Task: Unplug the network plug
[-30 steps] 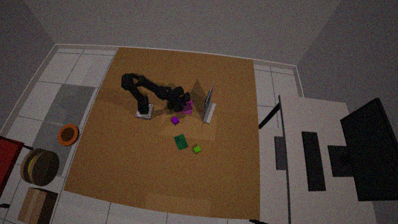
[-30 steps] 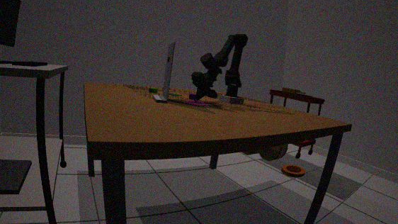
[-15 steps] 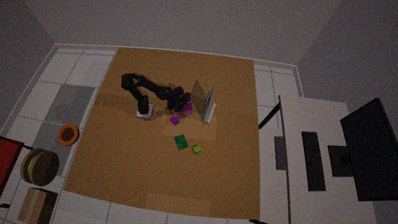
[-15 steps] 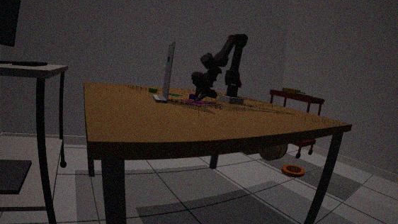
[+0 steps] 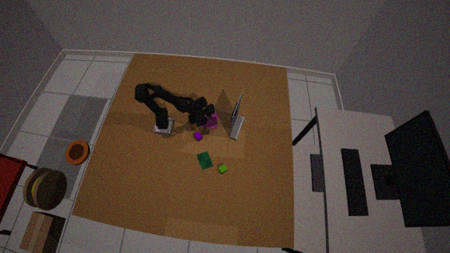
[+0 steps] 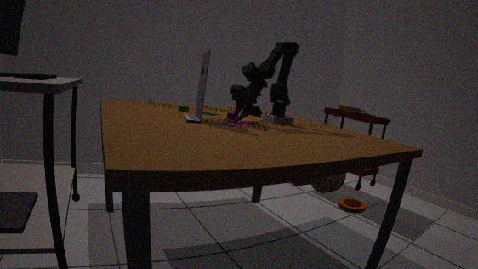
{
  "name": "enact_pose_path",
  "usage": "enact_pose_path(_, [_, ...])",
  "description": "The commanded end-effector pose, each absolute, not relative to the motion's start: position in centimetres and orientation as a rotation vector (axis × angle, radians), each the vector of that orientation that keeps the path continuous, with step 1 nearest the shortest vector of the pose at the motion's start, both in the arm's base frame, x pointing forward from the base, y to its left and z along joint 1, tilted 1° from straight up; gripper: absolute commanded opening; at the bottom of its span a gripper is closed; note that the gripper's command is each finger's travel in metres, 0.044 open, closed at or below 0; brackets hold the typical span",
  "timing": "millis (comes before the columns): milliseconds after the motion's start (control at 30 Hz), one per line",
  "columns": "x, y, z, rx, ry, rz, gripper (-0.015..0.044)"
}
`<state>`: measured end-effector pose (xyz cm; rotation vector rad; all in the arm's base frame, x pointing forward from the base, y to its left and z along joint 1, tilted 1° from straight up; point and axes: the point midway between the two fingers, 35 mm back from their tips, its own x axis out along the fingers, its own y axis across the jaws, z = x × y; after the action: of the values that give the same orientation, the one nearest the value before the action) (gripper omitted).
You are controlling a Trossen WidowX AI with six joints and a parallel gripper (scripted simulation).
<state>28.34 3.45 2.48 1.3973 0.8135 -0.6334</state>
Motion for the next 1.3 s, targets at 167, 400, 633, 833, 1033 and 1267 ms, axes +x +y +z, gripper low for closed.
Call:
enact_pose_path(167, [27.9, 3.4, 3.1, 1.396, 0.813, -0.634, 0.0156])
enact_pose_path(400, [27.6, 3.3, 3.6, 1.396, 0.813, -0.635, 0.0156])
enact_pose_path(633, [27.3, 3.3, 4.0, 1.395, 0.813, -0.635, 0.0156])
enact_pose_path(833, [27.4, 3.3, 4.8, 1.395, 0.813, -0.635, 0.0156])
enact_pose_path(1033, [27.5, 3.3, 5.7, 1.395, 0.813, -0.635, 0.0156])
enact_pose_path(1267, [27.5, 3.3, 6.8, 1.395, 0.813, -0.635, 0.0156])
